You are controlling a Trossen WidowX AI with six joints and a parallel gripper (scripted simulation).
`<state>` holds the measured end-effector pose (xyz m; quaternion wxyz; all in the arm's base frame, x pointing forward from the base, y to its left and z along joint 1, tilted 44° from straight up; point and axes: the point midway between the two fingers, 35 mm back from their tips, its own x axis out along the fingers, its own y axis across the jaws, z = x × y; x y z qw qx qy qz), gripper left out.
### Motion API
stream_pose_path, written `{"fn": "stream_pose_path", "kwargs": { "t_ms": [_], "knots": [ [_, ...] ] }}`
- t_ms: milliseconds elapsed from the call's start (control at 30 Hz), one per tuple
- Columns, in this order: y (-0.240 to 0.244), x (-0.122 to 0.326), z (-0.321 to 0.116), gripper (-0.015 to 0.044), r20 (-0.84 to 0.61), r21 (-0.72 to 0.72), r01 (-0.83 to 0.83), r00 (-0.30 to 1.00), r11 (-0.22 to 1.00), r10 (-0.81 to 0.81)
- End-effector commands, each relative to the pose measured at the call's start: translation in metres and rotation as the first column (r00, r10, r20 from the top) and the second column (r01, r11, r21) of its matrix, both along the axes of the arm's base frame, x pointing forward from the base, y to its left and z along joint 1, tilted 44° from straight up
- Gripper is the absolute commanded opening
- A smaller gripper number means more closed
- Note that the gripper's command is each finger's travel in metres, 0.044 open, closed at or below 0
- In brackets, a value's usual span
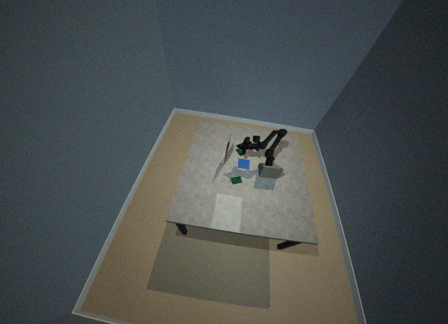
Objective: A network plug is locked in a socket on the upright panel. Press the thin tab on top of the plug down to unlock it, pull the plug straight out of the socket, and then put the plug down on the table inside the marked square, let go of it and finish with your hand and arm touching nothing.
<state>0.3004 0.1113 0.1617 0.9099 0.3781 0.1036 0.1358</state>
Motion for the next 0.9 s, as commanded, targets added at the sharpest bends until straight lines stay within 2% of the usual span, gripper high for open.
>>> {"fn": "stream_pose_path", "kwargs": {
  "t_ms": [0, 600, 867],
  "knots": [
    [0.006, -0.003, 0.009, 0.0, 0.006, 0.008, 0.002, 1.0, 1.0, -0.002],
    [0.023, -0.026, 0.034, 0.0, -0.001, 0.01, 0.008, 1.0, 1.0, -0.008],
    [0.006, -0.022, -0.014, 0.0, -0.199, 0.028, 0.172, 0.966, 0.985, -0.163]
  ]
}}
